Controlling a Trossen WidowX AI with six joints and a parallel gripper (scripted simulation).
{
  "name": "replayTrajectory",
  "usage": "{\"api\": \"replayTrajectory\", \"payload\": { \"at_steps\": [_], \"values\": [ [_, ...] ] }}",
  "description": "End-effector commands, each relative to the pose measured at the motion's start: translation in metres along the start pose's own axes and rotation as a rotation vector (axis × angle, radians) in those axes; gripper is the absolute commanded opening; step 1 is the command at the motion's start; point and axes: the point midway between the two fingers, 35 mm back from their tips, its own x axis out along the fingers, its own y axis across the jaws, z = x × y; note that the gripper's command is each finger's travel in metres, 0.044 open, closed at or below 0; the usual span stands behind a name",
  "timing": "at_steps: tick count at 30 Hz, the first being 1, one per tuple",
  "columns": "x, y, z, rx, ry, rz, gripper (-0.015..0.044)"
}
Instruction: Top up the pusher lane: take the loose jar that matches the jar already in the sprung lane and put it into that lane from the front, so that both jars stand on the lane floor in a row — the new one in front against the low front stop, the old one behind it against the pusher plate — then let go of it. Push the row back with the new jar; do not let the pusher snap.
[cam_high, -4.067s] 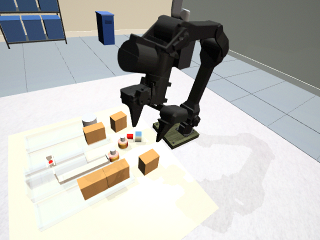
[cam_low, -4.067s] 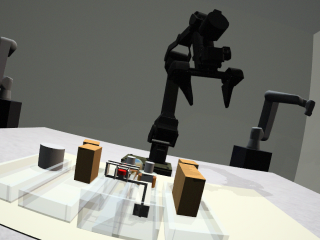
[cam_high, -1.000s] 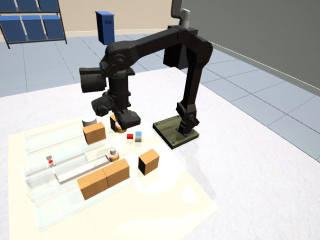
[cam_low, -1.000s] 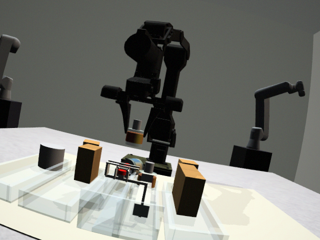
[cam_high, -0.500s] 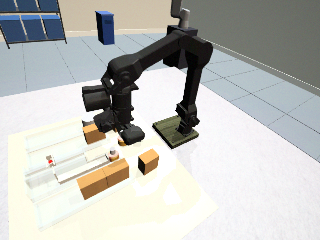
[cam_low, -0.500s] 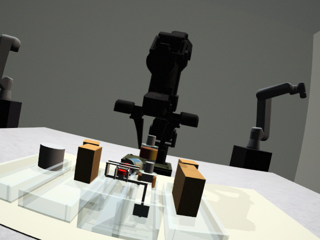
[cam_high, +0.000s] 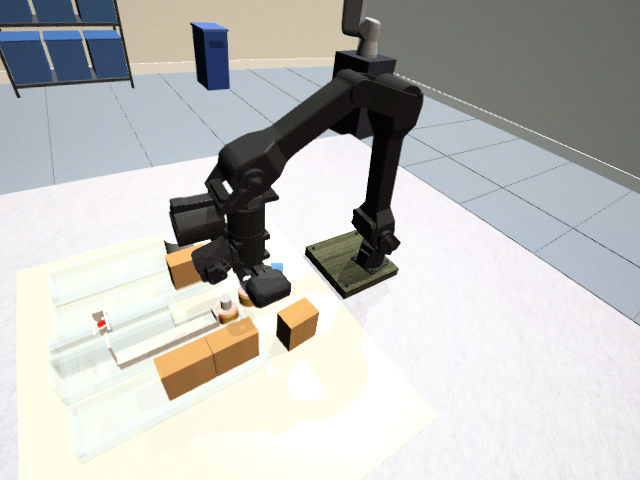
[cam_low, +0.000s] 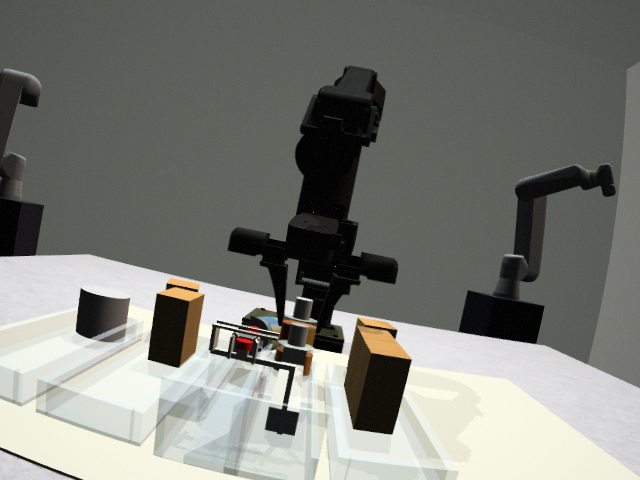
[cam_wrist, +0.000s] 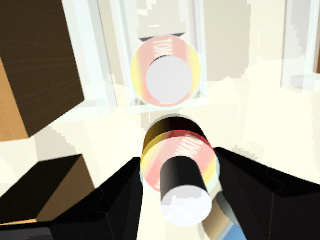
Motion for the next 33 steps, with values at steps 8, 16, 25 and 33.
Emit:
{"api": "replayTrajectory", "payload": {
  "at_steps": [8, 16, 25, 33],
  "values": [
    [0.001, 0.0, 0.004, 0.006, -0.004, 0.002, 0.0],
    [0.001, 0.0, 0.007, 0.006, -0.004, 0.002, 0.0],
    [0.001, 0.0, 0.011, 0.006, -0.004, 0.002, 0.0],
    [0.001, 0.0, 0.015, 0.006, -0.004, 0.002, 0.0]
  ]
}}
